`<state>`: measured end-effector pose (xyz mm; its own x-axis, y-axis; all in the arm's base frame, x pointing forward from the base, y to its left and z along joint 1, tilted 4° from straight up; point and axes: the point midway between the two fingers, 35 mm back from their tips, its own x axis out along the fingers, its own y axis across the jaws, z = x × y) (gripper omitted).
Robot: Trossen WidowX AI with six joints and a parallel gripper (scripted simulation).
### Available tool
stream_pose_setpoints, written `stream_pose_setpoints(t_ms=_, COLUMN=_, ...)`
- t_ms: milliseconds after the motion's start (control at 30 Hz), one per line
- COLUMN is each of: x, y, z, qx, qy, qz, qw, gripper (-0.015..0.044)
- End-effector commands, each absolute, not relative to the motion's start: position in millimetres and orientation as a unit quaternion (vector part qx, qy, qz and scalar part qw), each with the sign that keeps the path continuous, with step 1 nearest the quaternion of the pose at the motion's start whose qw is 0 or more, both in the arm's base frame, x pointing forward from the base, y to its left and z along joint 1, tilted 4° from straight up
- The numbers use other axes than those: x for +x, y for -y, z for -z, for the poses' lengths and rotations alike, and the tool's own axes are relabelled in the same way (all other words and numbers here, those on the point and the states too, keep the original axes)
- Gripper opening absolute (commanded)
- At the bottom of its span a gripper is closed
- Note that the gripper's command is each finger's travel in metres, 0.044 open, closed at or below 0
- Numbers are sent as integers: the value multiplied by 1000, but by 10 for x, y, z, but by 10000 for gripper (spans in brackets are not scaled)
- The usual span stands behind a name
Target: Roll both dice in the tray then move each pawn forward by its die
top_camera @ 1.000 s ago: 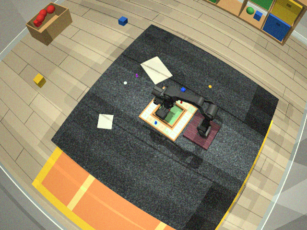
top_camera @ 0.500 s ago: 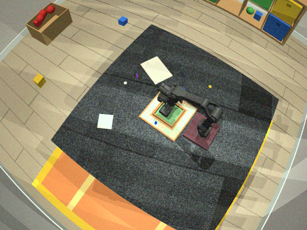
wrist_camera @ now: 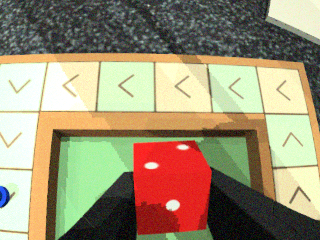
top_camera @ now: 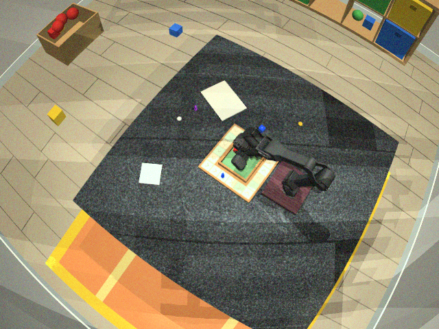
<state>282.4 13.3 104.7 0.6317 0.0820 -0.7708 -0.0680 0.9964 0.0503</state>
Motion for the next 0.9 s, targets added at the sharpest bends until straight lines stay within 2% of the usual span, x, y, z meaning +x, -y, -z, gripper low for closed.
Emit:
stream_pose_setpoints(t_ms=0, x=2808, y=-136, z=-1031, qx=16, qy=-361, qz=-43, qw=931, gripper=0)
stream_pose_setpoints(t_ms=200, x=2797, y=-133, z=-1047, qx=17, qy=-338, qz=-43, qw=940, gripper=0)
stream_pose_setpoints(t_ms=400, x=2497, y=-99, z=-1245, qx=16, qy=-339, qz=-43, qw=940, gripper=0)
stream_pose_setpoints(t_ms=867, x=2475, y=-97, z=-1239, qx=16, qy=-339, qz=-43, qw=940, gripper=0)
